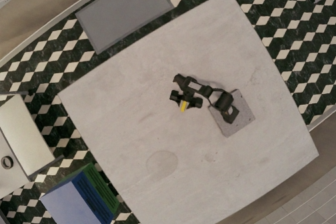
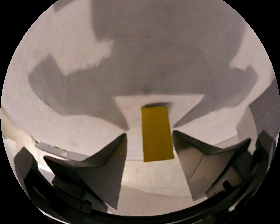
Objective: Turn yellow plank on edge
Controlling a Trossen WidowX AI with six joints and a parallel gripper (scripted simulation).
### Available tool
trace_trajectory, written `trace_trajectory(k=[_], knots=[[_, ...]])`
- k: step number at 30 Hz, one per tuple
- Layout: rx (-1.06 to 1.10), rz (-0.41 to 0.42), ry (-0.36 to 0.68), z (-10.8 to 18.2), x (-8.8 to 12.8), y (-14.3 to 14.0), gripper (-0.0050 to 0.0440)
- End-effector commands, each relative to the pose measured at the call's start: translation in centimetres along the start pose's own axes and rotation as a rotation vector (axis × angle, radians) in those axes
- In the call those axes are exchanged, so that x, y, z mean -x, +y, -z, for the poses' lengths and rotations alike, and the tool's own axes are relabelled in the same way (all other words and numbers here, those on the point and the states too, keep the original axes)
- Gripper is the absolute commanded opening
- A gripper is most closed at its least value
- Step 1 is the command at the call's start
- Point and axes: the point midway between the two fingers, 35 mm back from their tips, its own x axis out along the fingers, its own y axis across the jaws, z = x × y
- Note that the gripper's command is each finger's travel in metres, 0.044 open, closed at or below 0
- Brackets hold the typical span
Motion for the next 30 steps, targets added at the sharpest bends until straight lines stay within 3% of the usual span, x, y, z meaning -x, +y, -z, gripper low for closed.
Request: trace_trajectory(k=[1, 18, 24, 30], knots=[[0.007, -0.008, -0.001, 0.0, 0.2, 0.1, 0.044], [0.009, -0.011, -0.002, 0.1, 0.3, 0.2, 0.044], [0.022, -0.026, -0.013, 0.6, 1.9, 0.7, 0.044], [0.023, -0.026, -0.015, 1.8, 5.2, 0.6, 0.044]])
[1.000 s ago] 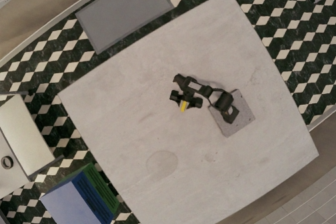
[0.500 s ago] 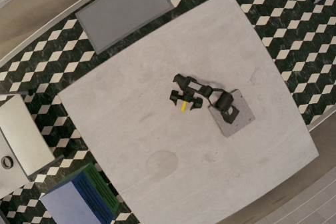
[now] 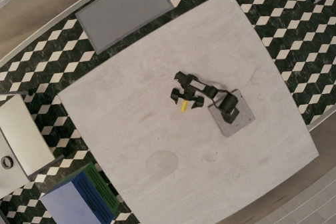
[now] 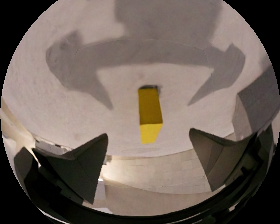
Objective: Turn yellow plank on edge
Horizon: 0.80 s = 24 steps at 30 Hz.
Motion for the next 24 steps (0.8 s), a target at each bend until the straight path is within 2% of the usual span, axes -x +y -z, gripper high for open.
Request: trace_trajectory(k=[1, 3, 5, 11, 24], knots=[[0.027, -0.03, -0.016, 1.1, 3.3, 0.7, 0.044], [0.027, -0.03, -0.017, 1.6, 4.5, 0.6, 0.044], [0.027, -0.03, -0.017, 1.6, 4.5, 0.6, 0.044], [0.027, -0.03, -0.018, 2.4, 6.7, 0.6, 0.044], [0.021, -0.023, -0.012, 2.5, 6.7, 0.4, 0.044]])
